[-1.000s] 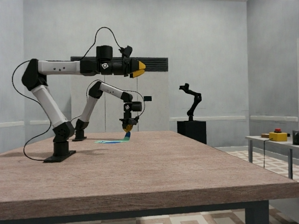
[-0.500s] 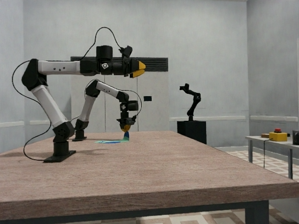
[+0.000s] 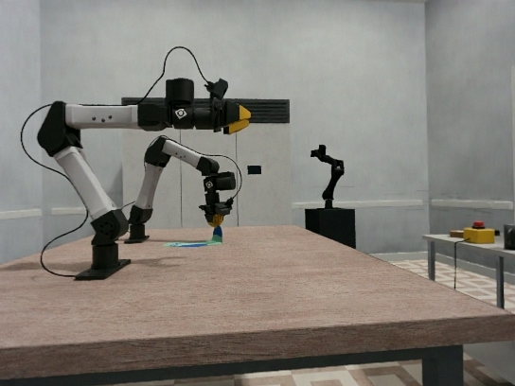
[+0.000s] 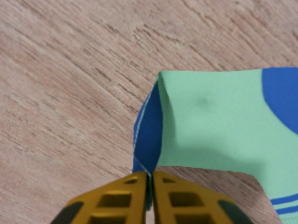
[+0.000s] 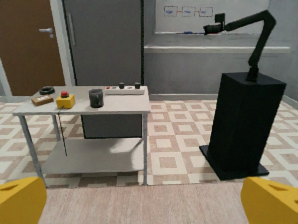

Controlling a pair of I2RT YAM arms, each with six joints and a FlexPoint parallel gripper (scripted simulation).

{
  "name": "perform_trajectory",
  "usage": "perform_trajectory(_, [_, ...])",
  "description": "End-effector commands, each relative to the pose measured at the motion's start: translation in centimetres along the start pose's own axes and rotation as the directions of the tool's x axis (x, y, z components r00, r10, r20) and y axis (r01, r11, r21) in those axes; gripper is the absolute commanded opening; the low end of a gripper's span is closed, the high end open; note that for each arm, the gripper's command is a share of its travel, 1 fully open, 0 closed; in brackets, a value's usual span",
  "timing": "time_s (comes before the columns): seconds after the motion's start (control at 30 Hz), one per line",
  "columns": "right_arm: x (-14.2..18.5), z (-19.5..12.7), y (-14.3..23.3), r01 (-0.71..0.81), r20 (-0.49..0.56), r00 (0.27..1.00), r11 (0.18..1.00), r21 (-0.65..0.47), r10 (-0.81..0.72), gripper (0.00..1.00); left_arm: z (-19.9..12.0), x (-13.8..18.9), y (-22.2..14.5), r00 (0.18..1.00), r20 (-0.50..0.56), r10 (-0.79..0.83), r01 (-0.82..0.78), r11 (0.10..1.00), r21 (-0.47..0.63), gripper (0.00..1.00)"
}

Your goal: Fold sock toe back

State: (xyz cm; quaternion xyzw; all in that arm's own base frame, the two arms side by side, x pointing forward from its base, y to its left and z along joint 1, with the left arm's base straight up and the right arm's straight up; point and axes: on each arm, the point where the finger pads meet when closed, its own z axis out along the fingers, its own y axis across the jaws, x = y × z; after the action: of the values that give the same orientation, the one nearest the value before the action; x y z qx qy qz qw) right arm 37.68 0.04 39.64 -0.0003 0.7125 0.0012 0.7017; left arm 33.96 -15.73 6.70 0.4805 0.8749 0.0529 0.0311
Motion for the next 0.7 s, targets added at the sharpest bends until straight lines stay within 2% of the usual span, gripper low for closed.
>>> perform_trajectory(0.0, [-0.6,-0.1,0.0,0.001,0.015,1.0,1.0,0.002,-0.001,1.0,-1.4,-0.8,-0.3,0.999,0.049,-0.021,0.028,0.991,-0.13,0.05])
perform_trajectory(0.1, [-0.6,-0.1,0.0,0.001,0.015,1.0,1.0,0.002,-0.001,1.0,-1.6,-0.8,-1.3,0.998,0.055,-0.021,0.031,0.982,-0.187,0.05])
perform_trajectory(0.17, [-0.6,-0.1,0.0,0.001,0.015,1.0,1.0,0.002,-0.001,1.0,-1.0,-0.8,-1.7,0.999,0.035,0.018,-0.013,0.993,-0.119,0.05])
perform_trajectory(0.27, [-0.6,-0.1,0.0,0.001,0.015,1.0,1.0,0.002,-0.001,1.0,-1.0,0.2,-0.9,1.0,0.023,0.021,-0.018,0.992,-0.124,0.05])
perform_trajectory(0.67, [-0.6,-0.1,0.0,0.001,0.015,1.0,1.0,0.002,-0.001,1.0,-1.1,-0.7,-1.0,0.999,0.036,0.013,-0.008,0.992,-0.124,0.05])
